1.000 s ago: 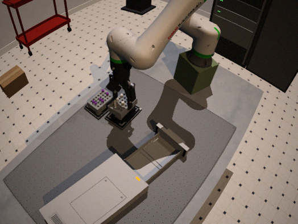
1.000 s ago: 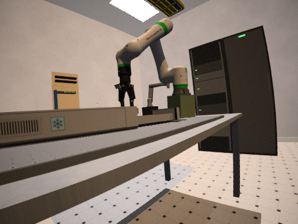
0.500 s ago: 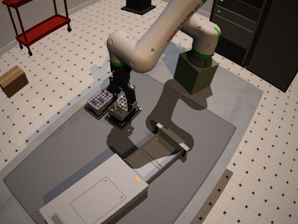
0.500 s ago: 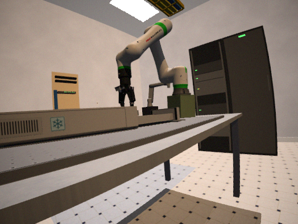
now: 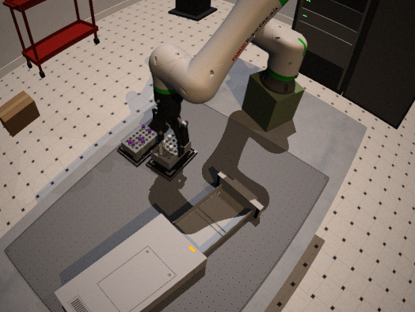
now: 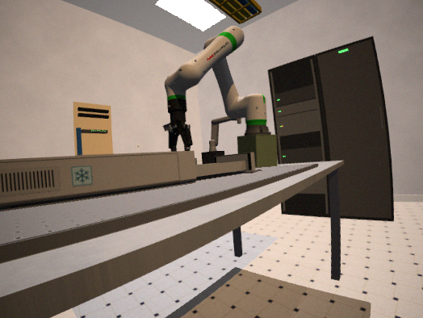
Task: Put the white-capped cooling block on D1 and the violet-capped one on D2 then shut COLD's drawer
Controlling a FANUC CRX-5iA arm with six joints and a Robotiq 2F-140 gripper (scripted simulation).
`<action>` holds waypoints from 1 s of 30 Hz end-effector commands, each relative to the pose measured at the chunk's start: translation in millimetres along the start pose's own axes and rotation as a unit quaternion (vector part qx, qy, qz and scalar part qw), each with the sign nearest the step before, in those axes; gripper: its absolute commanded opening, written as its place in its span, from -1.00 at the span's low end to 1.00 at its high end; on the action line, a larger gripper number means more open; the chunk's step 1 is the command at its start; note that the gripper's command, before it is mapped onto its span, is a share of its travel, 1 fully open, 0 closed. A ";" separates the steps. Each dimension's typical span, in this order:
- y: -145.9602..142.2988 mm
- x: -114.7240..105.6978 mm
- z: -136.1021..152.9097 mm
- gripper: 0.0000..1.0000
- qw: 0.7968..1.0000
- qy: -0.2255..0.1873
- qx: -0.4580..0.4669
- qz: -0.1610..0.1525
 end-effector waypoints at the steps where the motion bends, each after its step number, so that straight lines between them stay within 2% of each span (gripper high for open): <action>1: 0.2 -0.1 -0.9 -0.80 1.000 0.001 0.000 0.000; 30: 0.2 -17.0 -0.9 -0.80 1.000 0.001 0.000 0.000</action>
Point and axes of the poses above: the point where the finger pads meet when closed, its own x axis out along the fingers, its own y axis across the jaws, z = x × y, the point moved 1 cm from there along -x, back along the fingers, and after that the axes turned 10 degrees about x, right-handed, at the moved point
